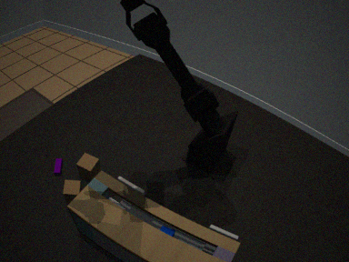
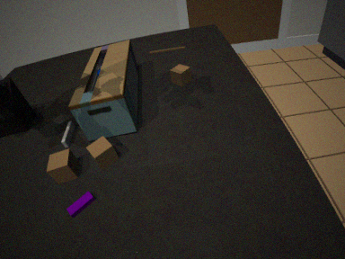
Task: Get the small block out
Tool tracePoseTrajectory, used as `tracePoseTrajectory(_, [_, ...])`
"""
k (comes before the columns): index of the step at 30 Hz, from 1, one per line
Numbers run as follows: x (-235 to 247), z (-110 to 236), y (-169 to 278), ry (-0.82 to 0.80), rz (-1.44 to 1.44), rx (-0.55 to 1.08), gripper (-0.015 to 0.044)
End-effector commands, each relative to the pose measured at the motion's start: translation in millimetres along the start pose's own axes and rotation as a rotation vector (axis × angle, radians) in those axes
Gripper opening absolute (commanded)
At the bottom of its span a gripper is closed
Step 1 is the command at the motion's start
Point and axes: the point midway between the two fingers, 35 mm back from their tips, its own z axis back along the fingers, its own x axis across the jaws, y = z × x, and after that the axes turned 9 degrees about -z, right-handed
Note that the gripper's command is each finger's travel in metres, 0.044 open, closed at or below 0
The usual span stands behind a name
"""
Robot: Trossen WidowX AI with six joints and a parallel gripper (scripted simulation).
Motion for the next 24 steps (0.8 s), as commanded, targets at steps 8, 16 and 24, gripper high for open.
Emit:
tracePoseTrajectory(8, [-81.2, -3.5, 11.6, -0.001, 0.554, 0.137, 0.04])
tracePoseTrajectory(16, [-184.2, 14.5, -3.5, 0.054, 1.192, 0.309, 0.04])
tracePoseTrajectory(24, [-283.5, 35.7, -55.4, 0.144, 1.772, 0.504, 0.04])
